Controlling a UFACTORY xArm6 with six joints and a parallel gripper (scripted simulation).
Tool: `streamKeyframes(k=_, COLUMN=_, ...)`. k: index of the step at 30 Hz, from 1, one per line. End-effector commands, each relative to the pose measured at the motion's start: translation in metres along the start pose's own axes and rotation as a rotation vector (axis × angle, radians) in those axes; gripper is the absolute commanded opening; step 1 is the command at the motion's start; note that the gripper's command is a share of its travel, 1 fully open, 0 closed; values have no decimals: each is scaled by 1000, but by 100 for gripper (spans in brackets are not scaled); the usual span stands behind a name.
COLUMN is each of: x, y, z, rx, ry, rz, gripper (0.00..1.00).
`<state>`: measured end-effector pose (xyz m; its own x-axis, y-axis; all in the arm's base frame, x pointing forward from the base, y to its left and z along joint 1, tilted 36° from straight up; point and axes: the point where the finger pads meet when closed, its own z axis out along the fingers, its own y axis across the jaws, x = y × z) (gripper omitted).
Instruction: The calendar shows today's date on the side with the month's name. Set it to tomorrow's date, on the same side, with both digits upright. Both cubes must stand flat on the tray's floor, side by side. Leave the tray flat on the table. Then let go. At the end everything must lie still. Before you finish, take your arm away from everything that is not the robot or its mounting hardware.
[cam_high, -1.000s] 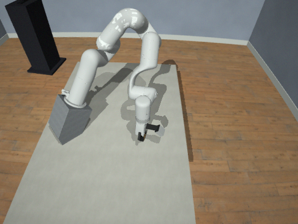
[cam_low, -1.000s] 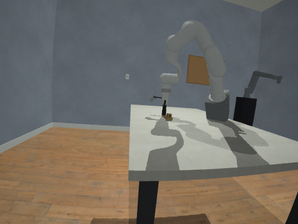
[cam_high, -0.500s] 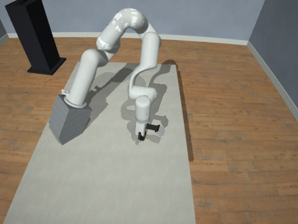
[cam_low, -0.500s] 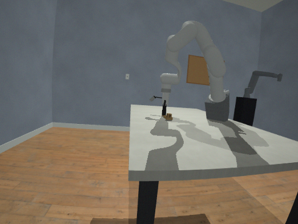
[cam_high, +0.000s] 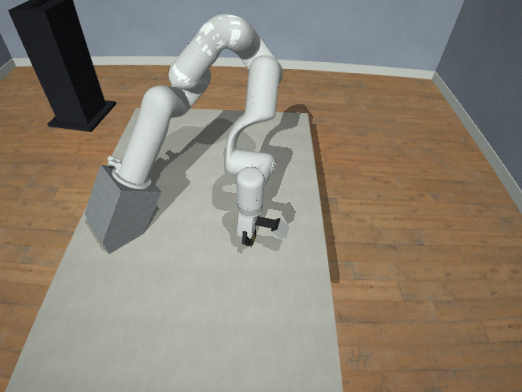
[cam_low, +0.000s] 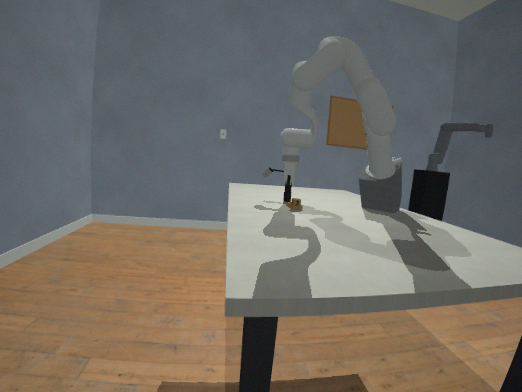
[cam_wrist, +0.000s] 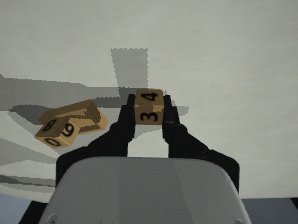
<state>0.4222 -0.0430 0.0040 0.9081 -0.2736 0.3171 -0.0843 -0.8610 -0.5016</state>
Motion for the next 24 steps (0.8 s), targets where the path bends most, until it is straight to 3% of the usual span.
streamKeyframes(k=1, x=1, y=0, z=-1, rx=-1, ry=2, rz=0, gripper=27)
streamKeyframes(k=11, x=1, y=0, z=-7, rx=-1, ry=2, rz=0, gripper=27)
streamKeyframes(k=24, x=1, y=0, z=-90, rx=-1, ry=2, rz=0, gripper=27)
